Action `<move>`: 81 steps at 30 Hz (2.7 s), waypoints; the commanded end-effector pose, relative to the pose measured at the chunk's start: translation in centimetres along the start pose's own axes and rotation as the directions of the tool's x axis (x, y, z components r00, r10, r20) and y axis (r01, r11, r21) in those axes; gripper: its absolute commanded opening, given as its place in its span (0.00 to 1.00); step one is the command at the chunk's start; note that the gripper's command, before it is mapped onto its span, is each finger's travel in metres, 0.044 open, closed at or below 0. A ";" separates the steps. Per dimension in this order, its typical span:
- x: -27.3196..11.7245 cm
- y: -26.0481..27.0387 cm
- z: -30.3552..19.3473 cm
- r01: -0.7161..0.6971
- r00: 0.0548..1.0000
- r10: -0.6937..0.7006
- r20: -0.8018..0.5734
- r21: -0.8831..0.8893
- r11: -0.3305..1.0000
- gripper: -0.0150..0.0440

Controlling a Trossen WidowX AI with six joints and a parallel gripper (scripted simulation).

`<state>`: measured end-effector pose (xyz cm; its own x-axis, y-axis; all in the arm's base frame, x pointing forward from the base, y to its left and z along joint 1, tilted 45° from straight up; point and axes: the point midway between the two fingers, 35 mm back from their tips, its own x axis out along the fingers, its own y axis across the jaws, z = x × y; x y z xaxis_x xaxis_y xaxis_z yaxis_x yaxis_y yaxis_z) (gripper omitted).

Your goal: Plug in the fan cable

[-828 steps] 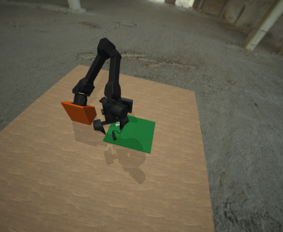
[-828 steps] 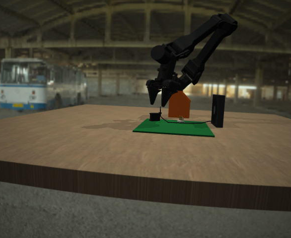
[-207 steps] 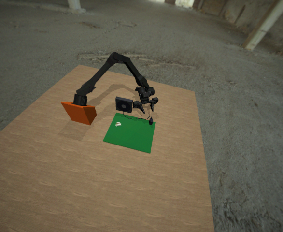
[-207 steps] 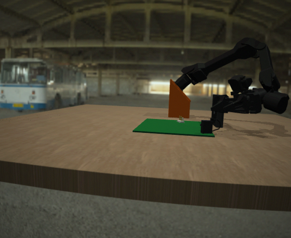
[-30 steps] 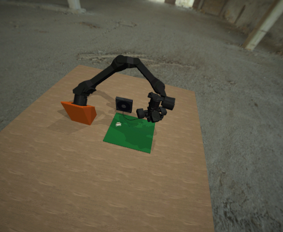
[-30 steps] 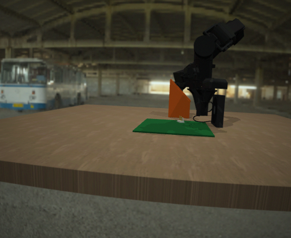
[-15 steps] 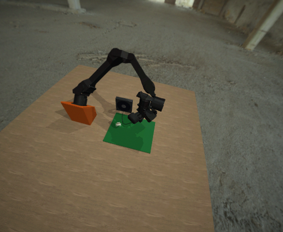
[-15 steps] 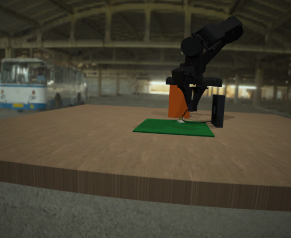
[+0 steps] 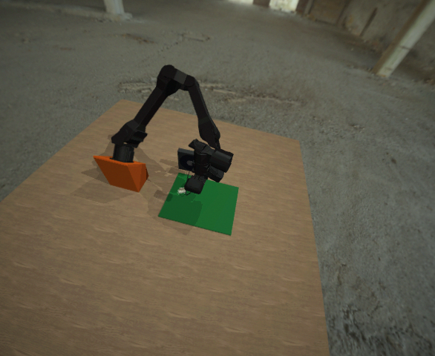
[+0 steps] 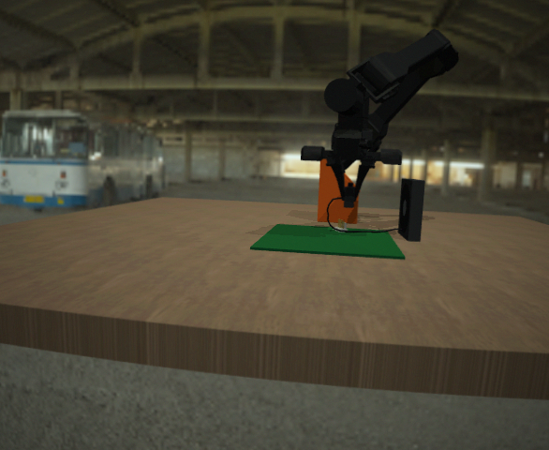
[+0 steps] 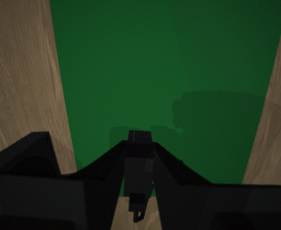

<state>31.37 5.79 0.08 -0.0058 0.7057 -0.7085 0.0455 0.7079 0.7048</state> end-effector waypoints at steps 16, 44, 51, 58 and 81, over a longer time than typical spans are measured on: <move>1.0 -1.9 -7.7 0.000 1.000 -0.001 -0.003 -0.499 0.867 0.25; 0.7 -1.6 -7.1 0.000 1.000 -0.001 -0.003 -0.504 0.864 0.25; 2.8 -1.5 -7.1 -0.001 1.000 -0.001 -0.003 -0.499 0.866 0.25; 2.9 -1.5 -7.1 -0.001 1.000 0.000 -0.003 -0.499 0.867 0.25; 3.0 -1.3 -6.9 -0.001 1.000 0.000 -0.003 -0.498 0.867 0.25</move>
<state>24.32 7.08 -2.78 -0.0122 0.7016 -0.7124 -0.4594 0.6289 0.6272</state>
